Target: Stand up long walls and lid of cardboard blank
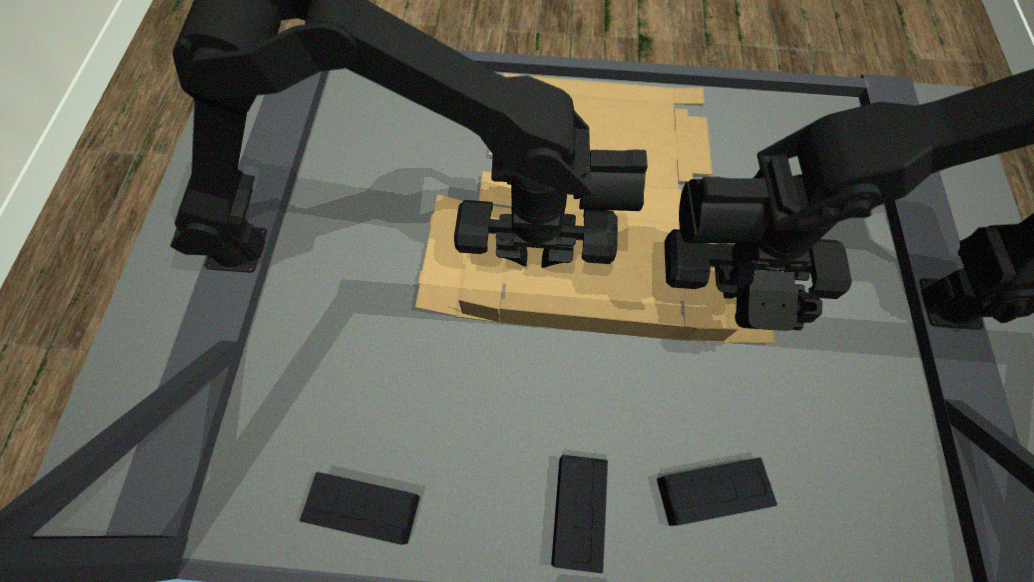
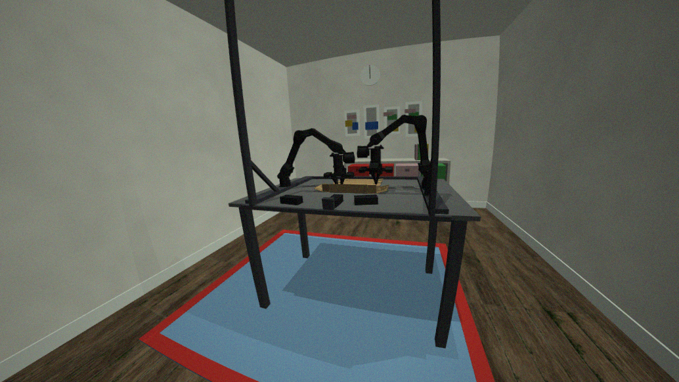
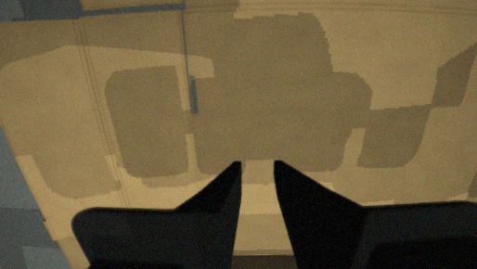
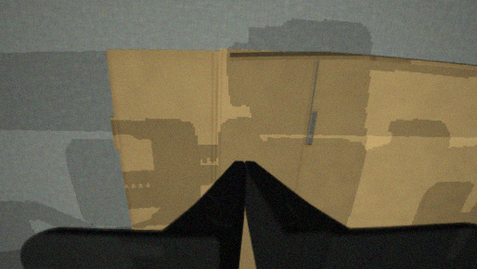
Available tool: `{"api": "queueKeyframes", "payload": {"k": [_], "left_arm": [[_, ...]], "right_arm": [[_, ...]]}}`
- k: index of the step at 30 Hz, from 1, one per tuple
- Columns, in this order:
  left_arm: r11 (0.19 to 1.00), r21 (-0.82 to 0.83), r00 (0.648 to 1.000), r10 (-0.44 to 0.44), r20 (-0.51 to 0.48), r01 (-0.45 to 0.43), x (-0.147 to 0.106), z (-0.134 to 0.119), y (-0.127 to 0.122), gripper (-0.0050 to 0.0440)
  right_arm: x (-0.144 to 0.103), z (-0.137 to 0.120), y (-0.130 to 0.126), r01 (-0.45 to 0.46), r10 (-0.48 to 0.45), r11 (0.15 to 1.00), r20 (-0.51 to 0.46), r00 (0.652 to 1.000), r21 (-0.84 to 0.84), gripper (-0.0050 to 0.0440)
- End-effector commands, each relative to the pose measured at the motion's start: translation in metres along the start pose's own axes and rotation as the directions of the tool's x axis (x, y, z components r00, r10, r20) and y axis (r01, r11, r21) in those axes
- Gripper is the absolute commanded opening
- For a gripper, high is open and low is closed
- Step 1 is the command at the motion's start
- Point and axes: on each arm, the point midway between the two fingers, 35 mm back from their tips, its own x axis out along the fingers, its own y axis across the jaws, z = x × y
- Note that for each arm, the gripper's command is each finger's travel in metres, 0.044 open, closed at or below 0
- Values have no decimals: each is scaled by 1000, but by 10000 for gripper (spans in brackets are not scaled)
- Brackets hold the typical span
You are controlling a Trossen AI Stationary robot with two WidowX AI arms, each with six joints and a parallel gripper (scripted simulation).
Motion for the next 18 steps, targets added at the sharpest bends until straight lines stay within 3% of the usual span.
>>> {"api": "queueKeyframes", "payload": {"k": [1, 18], "left_arm": [[1000, 0, 1000, -11, 1, 11, 3, 0, 0, 96], [1000, 0, 1000, -8, 0, 8, 17, 0, 4, 96]], "right_arm": [[-7, 0, -6, 32, -32, 999, -1, 999, 3, 0], [-7, 0, -6, 32, -32, 999, -1, 999, 3, 0]]}}
